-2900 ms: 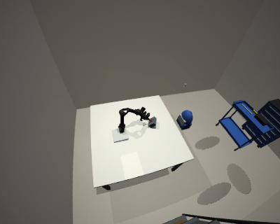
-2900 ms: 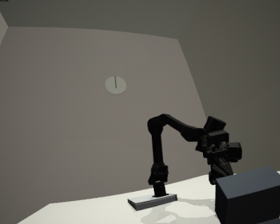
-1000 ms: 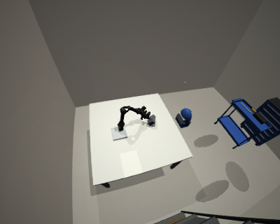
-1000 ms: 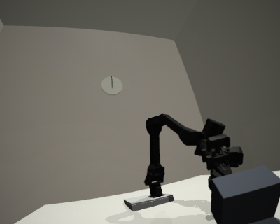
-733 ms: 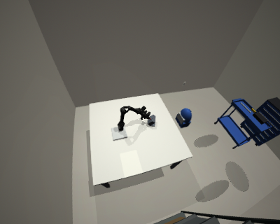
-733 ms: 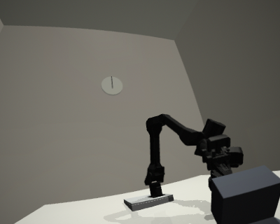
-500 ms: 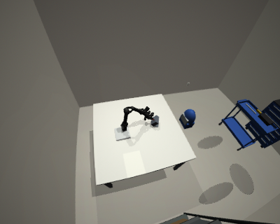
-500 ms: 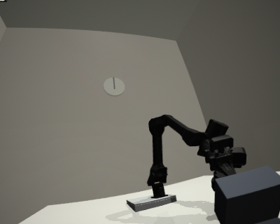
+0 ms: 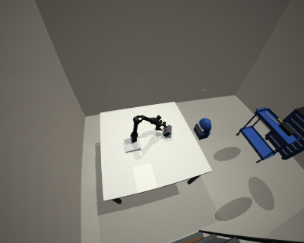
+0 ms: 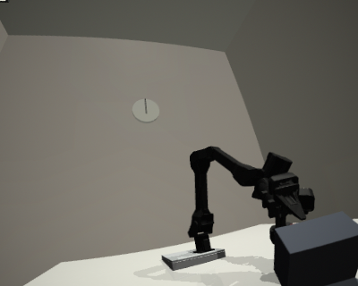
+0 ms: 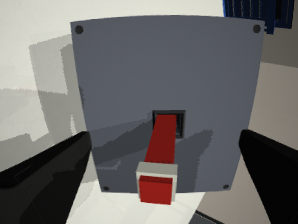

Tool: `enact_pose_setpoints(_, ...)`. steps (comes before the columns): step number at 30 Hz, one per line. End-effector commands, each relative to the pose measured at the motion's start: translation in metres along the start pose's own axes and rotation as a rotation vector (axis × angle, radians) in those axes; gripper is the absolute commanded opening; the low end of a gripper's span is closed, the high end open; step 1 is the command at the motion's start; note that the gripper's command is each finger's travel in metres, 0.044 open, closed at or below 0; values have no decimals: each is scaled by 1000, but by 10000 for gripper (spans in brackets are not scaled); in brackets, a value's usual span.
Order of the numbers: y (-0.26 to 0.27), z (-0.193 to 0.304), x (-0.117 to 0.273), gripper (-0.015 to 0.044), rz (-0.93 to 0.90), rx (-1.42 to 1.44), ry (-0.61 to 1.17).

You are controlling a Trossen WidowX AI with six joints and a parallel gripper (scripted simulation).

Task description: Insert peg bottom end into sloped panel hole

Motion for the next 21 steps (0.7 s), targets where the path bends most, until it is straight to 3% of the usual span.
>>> enact_pose_setpoints(1,-3,-1,8,440,7,-8,-3)
enact_pose_setpoints(21,-1,-4,41,440,1,-5,-4)
Point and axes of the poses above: the point midway between the two fingers, 35 mm back from their tips, its own x axis back along the fingers, its own y axis across the jaws, z = x × y, the point moved 3 cm from there along x, back along the fingers, and after that the axes turned 14 degrees about -x, right-handed, at the moved point
